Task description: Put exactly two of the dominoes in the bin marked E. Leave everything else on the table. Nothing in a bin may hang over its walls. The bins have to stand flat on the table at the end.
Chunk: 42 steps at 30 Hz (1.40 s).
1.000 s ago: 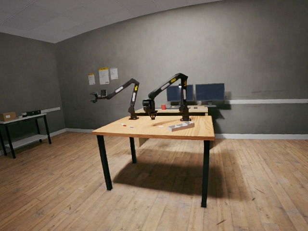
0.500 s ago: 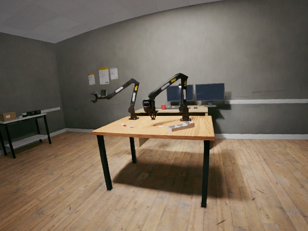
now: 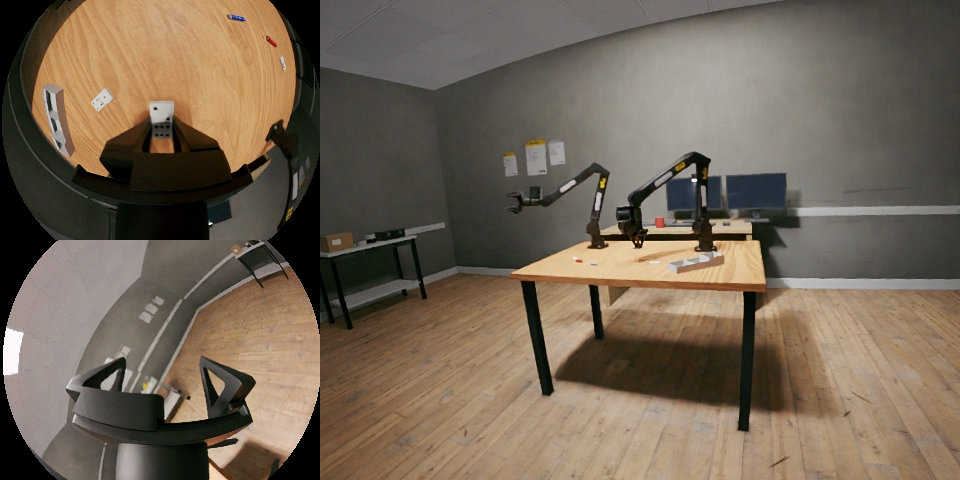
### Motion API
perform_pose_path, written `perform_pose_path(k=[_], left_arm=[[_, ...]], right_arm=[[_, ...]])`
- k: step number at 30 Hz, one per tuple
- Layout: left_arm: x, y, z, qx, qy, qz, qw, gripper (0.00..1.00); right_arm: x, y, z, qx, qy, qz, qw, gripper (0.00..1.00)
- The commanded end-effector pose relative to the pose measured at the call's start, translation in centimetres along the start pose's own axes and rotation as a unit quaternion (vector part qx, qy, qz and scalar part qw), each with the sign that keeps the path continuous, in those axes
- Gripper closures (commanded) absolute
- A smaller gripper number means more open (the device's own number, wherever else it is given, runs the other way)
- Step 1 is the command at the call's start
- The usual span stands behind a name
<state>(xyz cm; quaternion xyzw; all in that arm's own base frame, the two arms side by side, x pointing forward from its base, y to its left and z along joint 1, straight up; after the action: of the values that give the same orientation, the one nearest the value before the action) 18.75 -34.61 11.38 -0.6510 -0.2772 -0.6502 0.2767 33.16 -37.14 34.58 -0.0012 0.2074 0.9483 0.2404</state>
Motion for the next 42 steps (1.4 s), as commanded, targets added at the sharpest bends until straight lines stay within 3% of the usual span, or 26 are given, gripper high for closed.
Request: perform_pose_path(k=[1, 18, 19, 42], left_arm=[[1.1, 1.2, -0.4, 0.001, -0.004, -0.016, 1.000, 0.80], [1.6, 2.1, -0.8, 0.003, -0.004, -0.017, 1.000, 0.80], [1.0, 0.1, 0.8, 0.001, -0.001, -0.010, 1.000, 0.80], [0.7, -6.5, 11.7, 0.001, 0.001, -0.003, 1.000, 0.80]], right_arm=[[-0.1, 0.8, 0.7, 0.005, 0.006, -0.007, 1.000, 0.00], [-0.1, 0.8, 0.7, 0.005, 0.006, -0.007, 1.000, 0.00], [-0.1, 0.8, 0.7, 0.005, 0.006, -0.007, 1.000, 0.00], [-0.1, 0.8, 0.7, 0.005, 0.006, -0.007, 1.000, 0.00]])
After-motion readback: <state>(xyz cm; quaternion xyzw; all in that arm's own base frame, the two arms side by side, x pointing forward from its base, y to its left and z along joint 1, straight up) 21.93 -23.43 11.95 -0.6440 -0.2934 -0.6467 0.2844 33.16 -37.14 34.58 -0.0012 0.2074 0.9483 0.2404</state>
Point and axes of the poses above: on each arm, the point where the finger pads meet when closed, its own x axis back along the fingers, its own z axis across the jaws, y = z × x, the point moved 4 cm from there along x, back along the fingers, and after that the axes turned 9 degrees about -x, right-handed, at the moved point
